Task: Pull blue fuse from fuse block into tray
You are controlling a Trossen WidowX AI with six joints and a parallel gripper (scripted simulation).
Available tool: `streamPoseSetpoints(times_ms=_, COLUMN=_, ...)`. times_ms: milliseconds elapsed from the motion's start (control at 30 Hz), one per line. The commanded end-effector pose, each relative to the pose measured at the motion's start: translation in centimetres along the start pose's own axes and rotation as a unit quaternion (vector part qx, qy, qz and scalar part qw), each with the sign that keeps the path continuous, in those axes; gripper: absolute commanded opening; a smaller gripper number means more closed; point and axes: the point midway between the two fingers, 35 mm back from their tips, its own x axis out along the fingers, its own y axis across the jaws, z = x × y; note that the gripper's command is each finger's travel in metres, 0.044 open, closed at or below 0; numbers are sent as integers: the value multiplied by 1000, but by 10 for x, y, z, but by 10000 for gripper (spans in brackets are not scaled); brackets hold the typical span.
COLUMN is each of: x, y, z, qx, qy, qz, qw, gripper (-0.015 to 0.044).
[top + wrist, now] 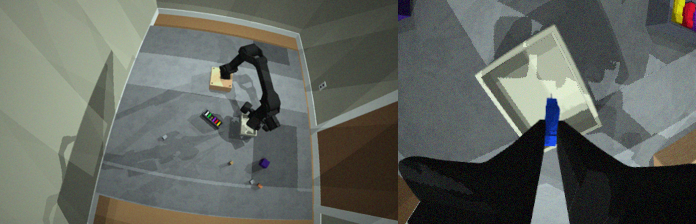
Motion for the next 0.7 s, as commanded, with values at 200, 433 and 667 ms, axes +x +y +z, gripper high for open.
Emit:
streamPoseSetpoints(times_ms=200, x=6, y=7, z=-7, qx=4, qy=-2, qz=0, qw=1000, gripper=0)
streamPoseSetpoints(times_ms=433, x=18, y=7, z=-7, qx=4, qy=-2, qz=0, qw=1000, gripper=0)
streamPoseSetpoints(times_ms=667, x=29, y=7, z=-7, qx=4, qy=-2, qz=0, qw=1000, gripper=0)
